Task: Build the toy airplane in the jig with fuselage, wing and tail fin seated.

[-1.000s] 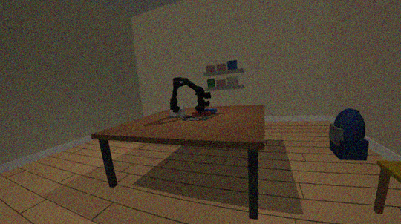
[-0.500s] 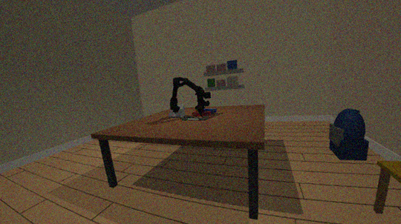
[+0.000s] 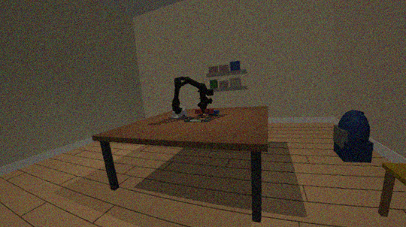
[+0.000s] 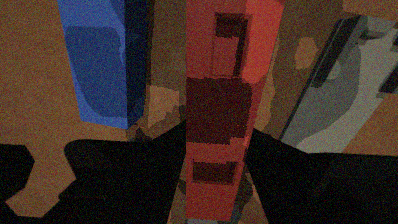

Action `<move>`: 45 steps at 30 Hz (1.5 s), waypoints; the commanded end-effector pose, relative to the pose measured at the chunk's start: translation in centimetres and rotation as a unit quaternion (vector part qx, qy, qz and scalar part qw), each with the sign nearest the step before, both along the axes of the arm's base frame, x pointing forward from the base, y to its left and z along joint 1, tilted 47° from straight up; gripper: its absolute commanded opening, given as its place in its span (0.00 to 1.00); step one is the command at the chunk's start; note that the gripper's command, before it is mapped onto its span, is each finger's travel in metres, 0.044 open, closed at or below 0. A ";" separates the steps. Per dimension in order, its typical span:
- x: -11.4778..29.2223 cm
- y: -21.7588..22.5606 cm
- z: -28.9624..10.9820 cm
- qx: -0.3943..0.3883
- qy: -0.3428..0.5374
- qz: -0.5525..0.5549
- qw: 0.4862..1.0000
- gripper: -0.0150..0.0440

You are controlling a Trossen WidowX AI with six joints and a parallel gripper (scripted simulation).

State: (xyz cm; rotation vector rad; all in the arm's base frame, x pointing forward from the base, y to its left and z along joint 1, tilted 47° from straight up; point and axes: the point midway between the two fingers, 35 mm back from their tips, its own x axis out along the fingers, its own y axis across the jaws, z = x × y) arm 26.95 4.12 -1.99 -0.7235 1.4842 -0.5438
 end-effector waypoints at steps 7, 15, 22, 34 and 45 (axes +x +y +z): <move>0.3 2.4 2.1 0.008 -0.008 -0.002 1.000 0.25; 0.0 4.1 3.9 0.006 -0.006 -0.001 1.000 0.25; -0.5 5.6 5.5 0.004 -0.004 -0.001 1.000 0.25; -0.2 4.7 7.1 0.006 -0.006 -0.004 1.000 0.25; 0.5 1.3 8.4 0.012 -0.013 -0.010 1.000 0.25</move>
